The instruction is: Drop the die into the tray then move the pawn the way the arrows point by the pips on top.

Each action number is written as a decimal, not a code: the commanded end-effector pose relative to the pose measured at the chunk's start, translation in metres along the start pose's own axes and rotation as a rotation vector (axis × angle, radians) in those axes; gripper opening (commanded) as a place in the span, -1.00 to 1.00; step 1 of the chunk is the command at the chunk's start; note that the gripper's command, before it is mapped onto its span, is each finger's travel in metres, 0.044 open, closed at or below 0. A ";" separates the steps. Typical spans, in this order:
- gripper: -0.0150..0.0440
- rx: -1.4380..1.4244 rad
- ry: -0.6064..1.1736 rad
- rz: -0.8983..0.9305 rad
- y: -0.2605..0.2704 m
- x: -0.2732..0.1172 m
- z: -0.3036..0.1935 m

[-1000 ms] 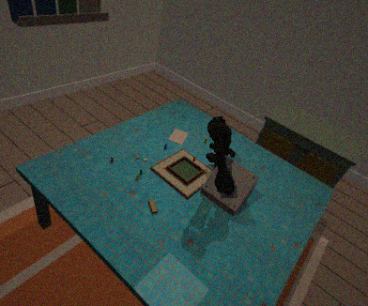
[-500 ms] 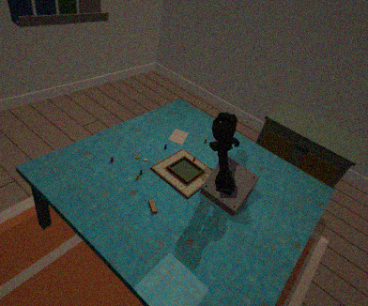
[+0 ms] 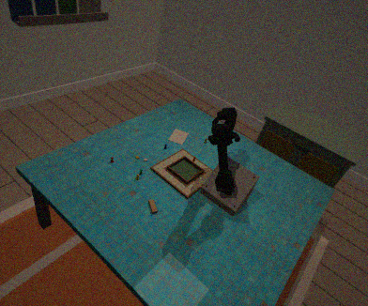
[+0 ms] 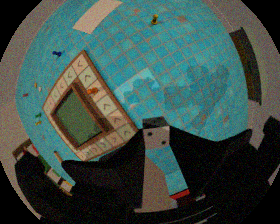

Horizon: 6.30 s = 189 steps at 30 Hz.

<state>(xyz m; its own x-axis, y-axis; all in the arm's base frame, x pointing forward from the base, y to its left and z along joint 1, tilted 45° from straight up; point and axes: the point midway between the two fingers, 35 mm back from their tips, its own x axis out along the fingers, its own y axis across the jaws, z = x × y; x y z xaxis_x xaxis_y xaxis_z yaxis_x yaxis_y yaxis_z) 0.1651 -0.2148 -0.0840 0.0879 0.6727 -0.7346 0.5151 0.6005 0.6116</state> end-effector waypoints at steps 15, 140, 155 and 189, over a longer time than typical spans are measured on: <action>-0.49 0.411 -0.016 -0.012 0.082 0.006 0.014; 1.00 1.130 -0.026 -0.065 0.209 0.024 -0.016; 0.19 0.045 0.009 -0.008 0.152 0.042 0.037; 0.19 -0.431 0.000 0.021 0.124 0.071 0.057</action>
<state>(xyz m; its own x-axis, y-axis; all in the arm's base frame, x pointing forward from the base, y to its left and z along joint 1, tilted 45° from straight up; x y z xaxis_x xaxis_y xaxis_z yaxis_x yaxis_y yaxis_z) 0.2851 -0.1216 -0.0735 0.0963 0.6805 -0.7264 0.1014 0.7192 0.6873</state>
